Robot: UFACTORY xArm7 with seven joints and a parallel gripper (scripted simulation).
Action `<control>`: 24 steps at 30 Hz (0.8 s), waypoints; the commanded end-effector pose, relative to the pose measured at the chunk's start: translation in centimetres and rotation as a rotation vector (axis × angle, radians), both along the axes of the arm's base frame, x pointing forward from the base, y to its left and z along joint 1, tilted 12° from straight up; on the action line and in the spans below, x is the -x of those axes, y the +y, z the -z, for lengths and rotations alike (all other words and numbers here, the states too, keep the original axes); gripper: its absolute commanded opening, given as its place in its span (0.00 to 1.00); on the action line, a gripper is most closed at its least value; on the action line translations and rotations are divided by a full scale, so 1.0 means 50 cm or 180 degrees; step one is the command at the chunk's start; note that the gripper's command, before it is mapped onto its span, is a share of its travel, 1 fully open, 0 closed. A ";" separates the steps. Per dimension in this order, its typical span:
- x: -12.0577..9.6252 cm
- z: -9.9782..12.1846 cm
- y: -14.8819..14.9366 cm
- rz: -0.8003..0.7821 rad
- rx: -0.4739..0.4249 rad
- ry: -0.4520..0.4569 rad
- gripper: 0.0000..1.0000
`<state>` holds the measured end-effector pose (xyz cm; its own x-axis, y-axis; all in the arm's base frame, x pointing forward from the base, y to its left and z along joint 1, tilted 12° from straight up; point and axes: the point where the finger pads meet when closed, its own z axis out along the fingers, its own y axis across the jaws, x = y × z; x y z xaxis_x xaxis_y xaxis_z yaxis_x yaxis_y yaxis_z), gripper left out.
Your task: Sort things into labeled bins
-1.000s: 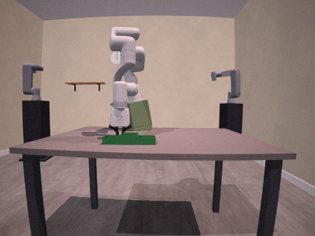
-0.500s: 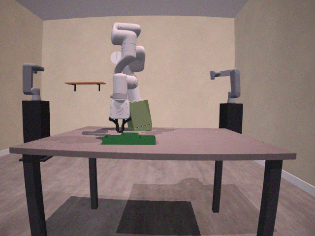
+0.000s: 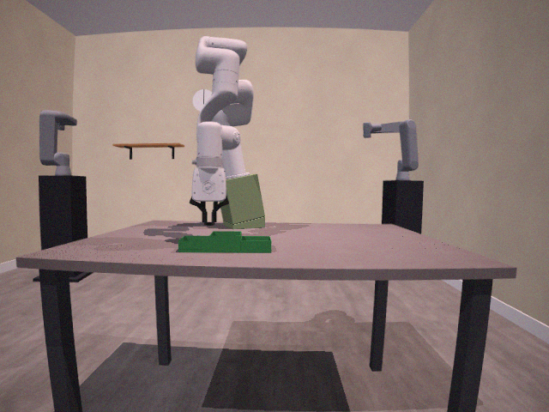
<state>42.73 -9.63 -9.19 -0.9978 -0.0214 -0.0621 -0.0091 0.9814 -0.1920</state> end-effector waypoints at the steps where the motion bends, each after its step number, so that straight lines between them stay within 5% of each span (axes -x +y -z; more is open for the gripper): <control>1: -0.003 -0.003 0.001 -0.0002 0.0000 -0.0011 0.00; 12: -0.002 -0.015 0.003 -0.0002 0.0000 -0.0011 0.00; 24: -0.058 0.001 0.108 -0.0002 -0.0001 -0.0011 0.00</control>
<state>44.30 -6.31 -8.99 -0.9976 -0.0221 -0.0649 -0.0095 0.9818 -0.1895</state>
